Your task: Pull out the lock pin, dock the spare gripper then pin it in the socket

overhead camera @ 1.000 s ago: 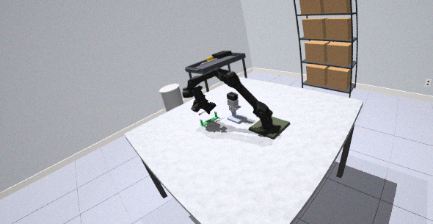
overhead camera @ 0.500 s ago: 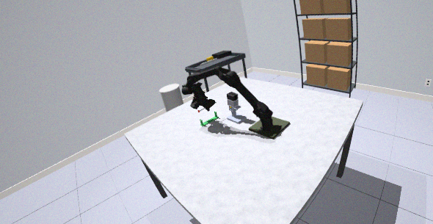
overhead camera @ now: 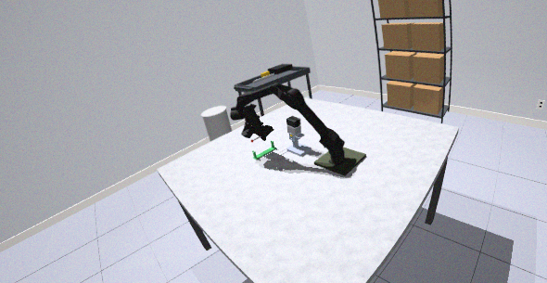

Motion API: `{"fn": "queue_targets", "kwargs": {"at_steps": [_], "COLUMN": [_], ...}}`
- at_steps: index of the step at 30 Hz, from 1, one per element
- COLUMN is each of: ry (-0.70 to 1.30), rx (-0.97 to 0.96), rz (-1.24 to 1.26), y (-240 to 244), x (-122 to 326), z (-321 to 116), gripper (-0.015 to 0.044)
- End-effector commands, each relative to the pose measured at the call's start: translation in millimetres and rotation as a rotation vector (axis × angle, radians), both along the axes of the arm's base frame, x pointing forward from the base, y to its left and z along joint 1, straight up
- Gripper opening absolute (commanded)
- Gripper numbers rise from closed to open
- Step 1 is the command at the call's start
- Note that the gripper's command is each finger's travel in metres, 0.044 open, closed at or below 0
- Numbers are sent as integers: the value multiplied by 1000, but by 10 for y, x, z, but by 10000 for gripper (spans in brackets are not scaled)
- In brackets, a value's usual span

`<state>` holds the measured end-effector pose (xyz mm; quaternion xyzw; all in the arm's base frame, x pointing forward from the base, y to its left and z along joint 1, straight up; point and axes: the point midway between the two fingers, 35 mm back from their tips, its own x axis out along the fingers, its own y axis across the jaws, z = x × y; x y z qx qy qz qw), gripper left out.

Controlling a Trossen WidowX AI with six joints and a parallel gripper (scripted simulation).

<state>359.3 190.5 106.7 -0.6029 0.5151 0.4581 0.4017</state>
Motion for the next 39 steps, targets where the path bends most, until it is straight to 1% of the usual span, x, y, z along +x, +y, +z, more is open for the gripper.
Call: {"fn": "queue_targets", "kwargs": {"at_steps": [1,39], "ry": [-5,4], "rx": [7,12], "rz": [-2,-2], "y": [4,-195], "x": [-99,-1062], "z": [53,166], "gripper": [0,0]}}
